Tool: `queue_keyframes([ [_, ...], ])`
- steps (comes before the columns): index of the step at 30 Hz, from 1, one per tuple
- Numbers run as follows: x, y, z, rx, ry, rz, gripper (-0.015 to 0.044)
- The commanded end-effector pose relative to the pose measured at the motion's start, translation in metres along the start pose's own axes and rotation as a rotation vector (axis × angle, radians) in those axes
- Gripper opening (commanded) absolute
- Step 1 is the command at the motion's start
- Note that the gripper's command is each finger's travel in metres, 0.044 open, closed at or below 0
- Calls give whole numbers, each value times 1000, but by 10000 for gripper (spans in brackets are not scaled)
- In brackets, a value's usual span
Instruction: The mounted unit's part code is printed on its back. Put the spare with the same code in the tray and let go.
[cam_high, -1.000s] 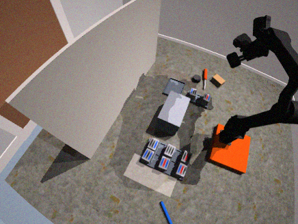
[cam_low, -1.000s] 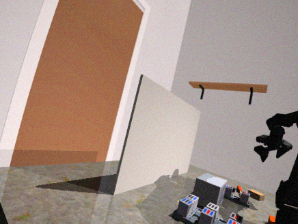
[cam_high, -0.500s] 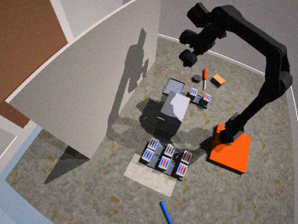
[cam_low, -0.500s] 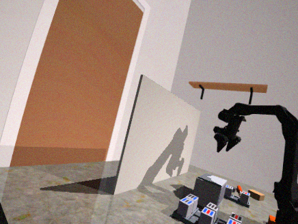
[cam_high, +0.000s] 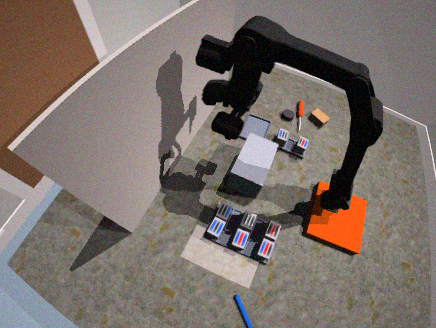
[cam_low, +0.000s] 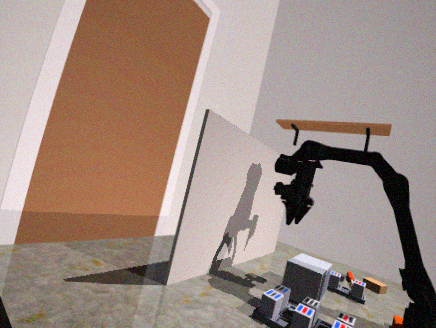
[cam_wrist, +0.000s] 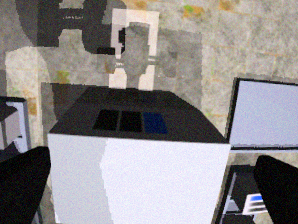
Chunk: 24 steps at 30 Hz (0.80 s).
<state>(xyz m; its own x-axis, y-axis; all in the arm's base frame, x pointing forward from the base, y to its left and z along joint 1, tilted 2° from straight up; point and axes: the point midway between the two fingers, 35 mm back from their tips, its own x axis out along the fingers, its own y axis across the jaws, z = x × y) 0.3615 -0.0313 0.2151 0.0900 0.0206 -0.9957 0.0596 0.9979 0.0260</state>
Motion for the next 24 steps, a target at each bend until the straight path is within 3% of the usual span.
queue_keyframes([
  [1,-2,0,2,11,-2,2,440],
  [12,-1,3,2,-12,-1,2,440],
  [24,47,158,-55,-1391,22,54,440],
])
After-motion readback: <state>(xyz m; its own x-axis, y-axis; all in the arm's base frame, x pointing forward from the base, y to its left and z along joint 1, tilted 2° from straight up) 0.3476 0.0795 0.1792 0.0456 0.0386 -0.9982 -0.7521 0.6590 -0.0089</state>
